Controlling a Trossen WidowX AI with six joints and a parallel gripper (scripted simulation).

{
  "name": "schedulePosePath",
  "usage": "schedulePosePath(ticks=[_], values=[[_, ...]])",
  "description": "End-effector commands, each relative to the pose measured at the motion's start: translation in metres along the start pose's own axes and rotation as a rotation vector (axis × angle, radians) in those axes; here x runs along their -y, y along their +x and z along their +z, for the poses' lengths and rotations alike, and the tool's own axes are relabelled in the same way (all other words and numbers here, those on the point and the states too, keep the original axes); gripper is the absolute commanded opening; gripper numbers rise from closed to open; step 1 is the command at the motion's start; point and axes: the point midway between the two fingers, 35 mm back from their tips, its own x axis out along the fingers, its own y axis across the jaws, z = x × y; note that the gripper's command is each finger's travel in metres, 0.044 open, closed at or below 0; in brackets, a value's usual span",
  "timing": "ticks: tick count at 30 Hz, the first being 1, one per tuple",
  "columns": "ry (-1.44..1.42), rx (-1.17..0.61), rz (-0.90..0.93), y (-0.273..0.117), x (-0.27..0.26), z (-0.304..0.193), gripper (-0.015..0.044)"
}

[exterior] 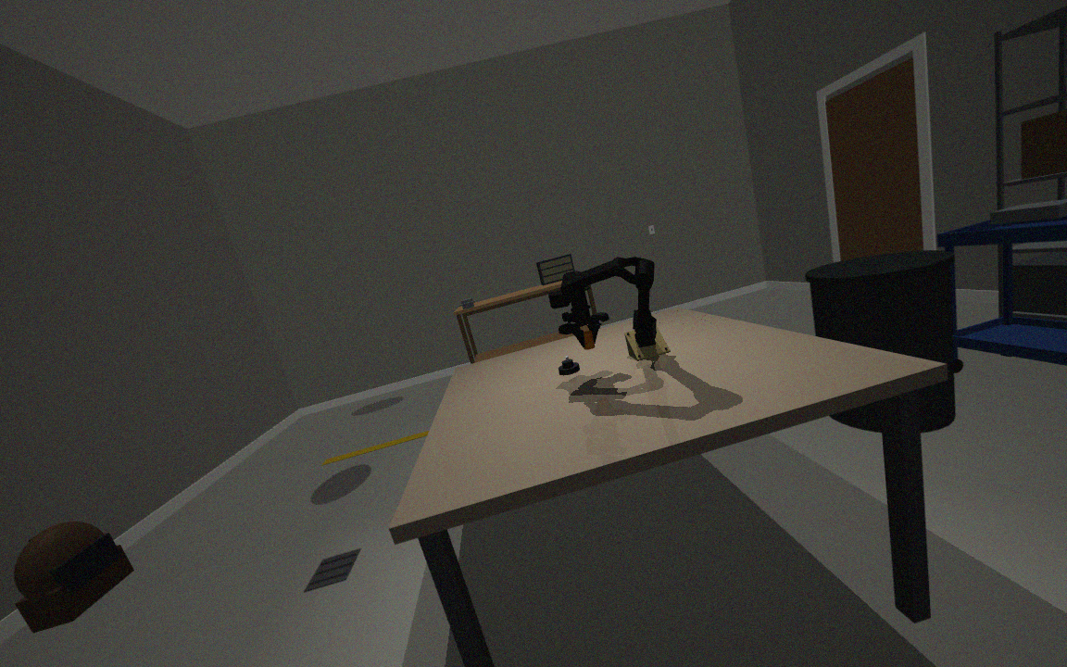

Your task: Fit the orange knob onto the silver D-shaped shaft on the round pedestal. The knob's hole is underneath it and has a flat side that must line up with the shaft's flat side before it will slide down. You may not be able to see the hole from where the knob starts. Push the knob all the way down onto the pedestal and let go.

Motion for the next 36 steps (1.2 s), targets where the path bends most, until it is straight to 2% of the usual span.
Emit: schedulePosePath(ticks=[1,10,36], values=[[0.009,0.0,0.004,-0.027,0.002,-0.007,0.0],[0.013,-0.002,0.025,-0.035,0.003,-0.01,0.0],[0.018,0.003,0.596,-0.087,-0.008,-0.012,0.0]])
